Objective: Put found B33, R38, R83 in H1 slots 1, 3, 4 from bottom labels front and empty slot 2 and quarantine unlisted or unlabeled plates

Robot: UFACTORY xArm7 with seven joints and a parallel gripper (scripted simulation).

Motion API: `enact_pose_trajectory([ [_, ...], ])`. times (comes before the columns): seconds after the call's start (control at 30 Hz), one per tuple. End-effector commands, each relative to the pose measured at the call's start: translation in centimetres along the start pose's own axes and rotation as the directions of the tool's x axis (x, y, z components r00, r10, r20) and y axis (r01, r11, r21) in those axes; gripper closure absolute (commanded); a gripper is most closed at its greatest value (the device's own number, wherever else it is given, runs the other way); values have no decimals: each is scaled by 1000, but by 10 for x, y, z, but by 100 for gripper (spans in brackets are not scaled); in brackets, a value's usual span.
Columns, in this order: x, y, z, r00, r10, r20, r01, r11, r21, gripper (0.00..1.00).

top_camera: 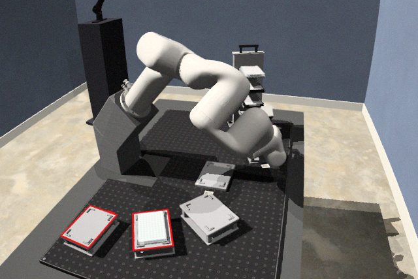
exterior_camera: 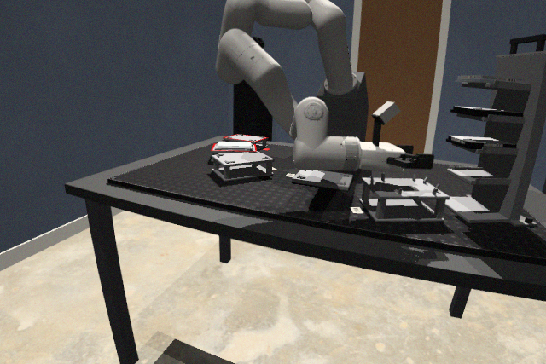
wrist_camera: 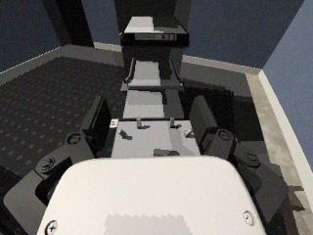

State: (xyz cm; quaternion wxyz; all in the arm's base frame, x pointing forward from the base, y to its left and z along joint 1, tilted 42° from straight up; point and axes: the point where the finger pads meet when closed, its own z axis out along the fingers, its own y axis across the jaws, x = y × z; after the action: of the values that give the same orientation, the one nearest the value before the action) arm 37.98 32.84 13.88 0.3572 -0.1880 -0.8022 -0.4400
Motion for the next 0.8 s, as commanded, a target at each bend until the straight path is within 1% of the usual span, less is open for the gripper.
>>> enact_pose_trajectory([
  [0.0,1,0,-2,1000,-2,-1,2,1000,1,0],
  [0.27,22,2,-2,1000,-2,-1,2,1000,1,0],
  [0.33,22,2,-2,1000,-2,-1,2,1000,1,0],
  [0.77,57,4,-2,1000,-2,-1,2,1000,1,0],
])
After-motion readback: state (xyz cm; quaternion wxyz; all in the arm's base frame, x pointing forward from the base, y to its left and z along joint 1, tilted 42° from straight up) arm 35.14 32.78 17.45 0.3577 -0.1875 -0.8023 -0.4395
